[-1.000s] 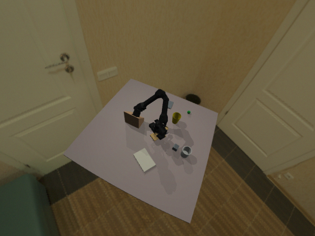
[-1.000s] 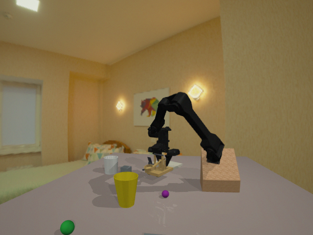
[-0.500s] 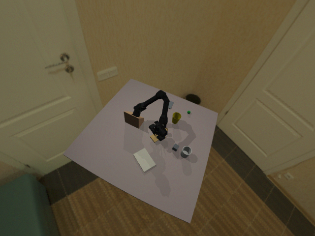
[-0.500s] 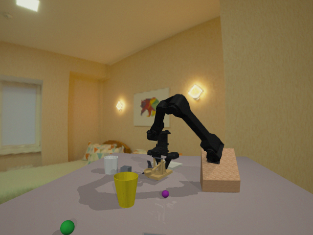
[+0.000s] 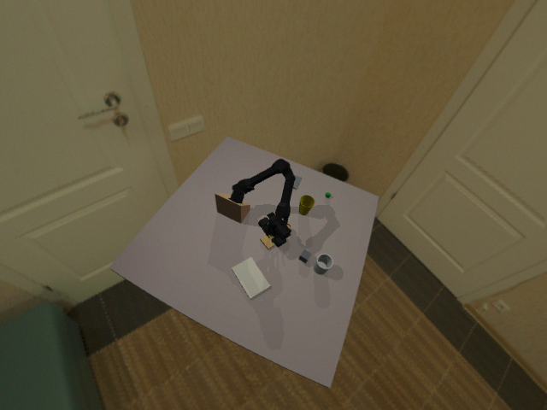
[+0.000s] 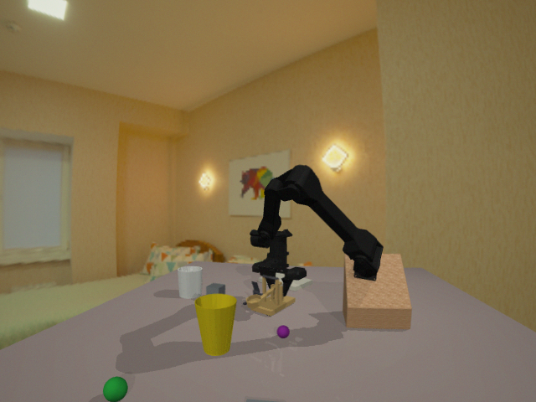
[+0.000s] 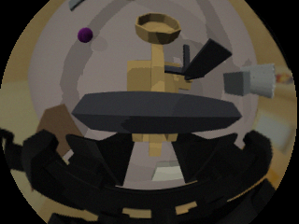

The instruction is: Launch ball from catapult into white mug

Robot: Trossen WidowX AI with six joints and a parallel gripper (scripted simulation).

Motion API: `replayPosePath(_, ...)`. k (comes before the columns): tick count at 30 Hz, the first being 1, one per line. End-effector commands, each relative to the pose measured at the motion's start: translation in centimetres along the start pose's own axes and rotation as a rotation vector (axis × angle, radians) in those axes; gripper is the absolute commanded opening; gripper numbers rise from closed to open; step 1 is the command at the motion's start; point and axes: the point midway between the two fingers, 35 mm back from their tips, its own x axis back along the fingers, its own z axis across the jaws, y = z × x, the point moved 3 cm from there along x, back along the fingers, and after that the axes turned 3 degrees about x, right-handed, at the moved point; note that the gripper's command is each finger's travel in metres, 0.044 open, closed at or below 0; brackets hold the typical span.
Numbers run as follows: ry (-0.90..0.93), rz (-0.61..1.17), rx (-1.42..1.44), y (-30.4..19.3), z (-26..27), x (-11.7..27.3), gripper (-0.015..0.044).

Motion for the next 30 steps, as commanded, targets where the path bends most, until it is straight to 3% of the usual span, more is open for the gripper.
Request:
replayPosePath(1, 0.000, 0.000, 0.000, 0.0, 0.0, 0.1, 0.0000)
replayPosePath(5, 0.000, 0.000, 0.000, 0.0, 0.0, 0.1, 0.0000)
replayPosePath(19, 0.000, 0.000, 0.000, 0.0, 0.0, 0.1, 0.0367)
replayPosePath(22, -0.003, 0.005, -0.001, -0.1, -0.3, 2.4, 0.0440)
replayPosePath(26, -0.002, 0.006, -0.004, -0.2, -0.1, 9.0, 0.0440)
replayPosePath(30, -0.001, 0.004, -0.004, -0.2, 0.1, 10.1, 0.0440)
